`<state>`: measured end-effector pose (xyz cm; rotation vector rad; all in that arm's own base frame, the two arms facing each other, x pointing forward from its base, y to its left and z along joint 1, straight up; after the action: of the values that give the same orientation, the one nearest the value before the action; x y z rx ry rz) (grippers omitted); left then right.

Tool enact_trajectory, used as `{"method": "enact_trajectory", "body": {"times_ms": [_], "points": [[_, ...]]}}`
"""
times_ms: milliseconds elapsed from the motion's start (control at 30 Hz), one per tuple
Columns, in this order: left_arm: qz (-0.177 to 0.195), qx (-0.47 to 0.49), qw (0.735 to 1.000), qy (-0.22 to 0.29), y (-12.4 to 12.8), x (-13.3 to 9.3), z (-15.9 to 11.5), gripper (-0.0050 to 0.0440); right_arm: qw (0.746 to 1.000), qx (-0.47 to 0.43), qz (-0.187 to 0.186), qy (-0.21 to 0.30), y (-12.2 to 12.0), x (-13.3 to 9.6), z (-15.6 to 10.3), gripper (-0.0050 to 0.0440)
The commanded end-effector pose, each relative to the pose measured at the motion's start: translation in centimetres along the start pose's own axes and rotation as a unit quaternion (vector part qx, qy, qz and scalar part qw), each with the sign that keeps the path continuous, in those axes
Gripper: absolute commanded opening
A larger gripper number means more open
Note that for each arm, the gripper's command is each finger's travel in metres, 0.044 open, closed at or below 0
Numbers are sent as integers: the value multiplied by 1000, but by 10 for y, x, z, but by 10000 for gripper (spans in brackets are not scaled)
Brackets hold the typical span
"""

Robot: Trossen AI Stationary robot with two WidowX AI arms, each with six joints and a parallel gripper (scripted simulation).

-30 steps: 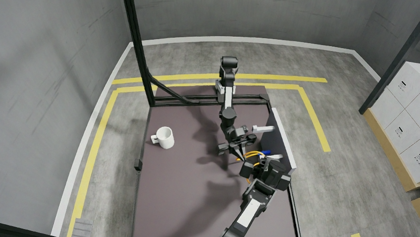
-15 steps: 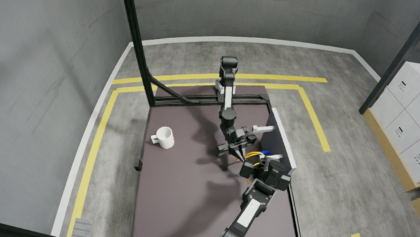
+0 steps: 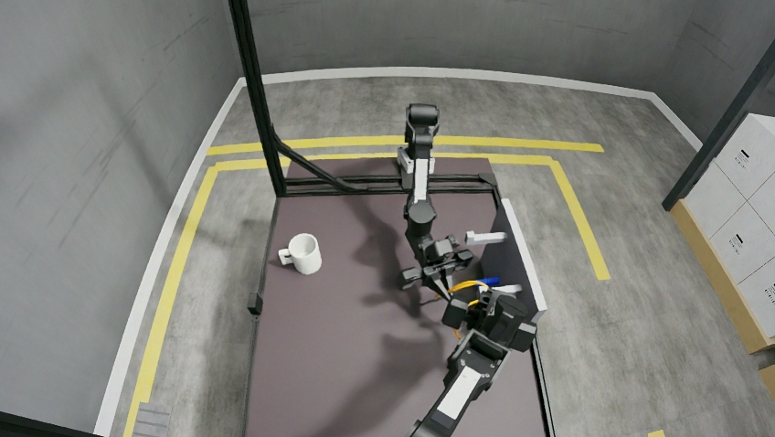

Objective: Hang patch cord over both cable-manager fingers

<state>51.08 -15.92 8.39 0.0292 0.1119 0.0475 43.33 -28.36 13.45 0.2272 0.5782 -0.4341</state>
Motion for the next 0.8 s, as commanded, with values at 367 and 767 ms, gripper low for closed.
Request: {"method": "enact_trajectory", "body": {"times_ms": [367,767], "points": [[6,-12,1000,10,-5,7,6,25,1000,-3,0,-13,0,-6,10,40],[10,-18,1000,21,-8,10,7,25,1000,-3,0,-13,0,-6,10,40]]}}
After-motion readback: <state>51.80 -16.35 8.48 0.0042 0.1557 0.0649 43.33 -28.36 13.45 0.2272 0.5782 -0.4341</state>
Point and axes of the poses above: on each arm, the point midway between the two fingers, 35 mm back from their tips, its own x axis out along the fingers, its own y axis across the jaws, z = x × y, the point moved 4 cm from there along -x, back along the fingers, and after that the axes turned 6 degrees about x, right-handed, at the moved point
